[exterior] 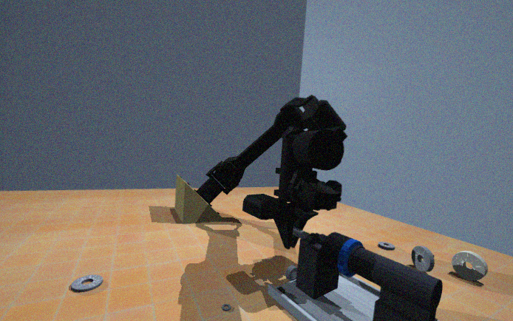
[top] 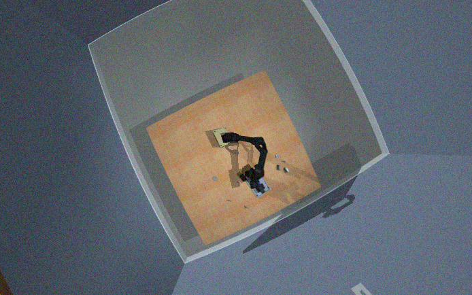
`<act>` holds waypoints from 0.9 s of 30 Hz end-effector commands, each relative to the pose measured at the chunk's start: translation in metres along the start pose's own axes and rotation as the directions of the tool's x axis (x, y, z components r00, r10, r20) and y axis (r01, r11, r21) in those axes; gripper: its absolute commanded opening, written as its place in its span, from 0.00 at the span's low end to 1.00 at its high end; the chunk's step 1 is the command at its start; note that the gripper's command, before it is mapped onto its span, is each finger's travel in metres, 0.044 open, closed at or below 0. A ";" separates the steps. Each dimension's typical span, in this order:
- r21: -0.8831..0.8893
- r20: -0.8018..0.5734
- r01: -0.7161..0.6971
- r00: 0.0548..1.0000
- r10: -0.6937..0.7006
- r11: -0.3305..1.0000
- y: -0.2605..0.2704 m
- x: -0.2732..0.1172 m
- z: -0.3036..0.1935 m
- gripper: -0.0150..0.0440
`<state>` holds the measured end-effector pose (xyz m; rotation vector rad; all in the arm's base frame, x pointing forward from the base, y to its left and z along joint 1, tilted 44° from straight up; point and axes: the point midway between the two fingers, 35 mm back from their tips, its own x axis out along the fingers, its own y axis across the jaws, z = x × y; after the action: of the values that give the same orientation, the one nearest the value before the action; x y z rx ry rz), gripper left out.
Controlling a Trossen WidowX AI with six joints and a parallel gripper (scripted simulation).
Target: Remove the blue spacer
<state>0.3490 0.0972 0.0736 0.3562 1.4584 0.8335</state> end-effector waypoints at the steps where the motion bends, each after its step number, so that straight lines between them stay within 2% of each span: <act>1: -0.002 -0.001 0.004 1.000 -0.004 1.000 -0.001 0.000 -0.001 0.25; 27: -0.001 -0.001 0.004 1.000 -0.004 1.000 -0.001 0.000 -0.003 0.25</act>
<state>0.3466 0.0965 0.0732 0.3561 1.4585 0.8335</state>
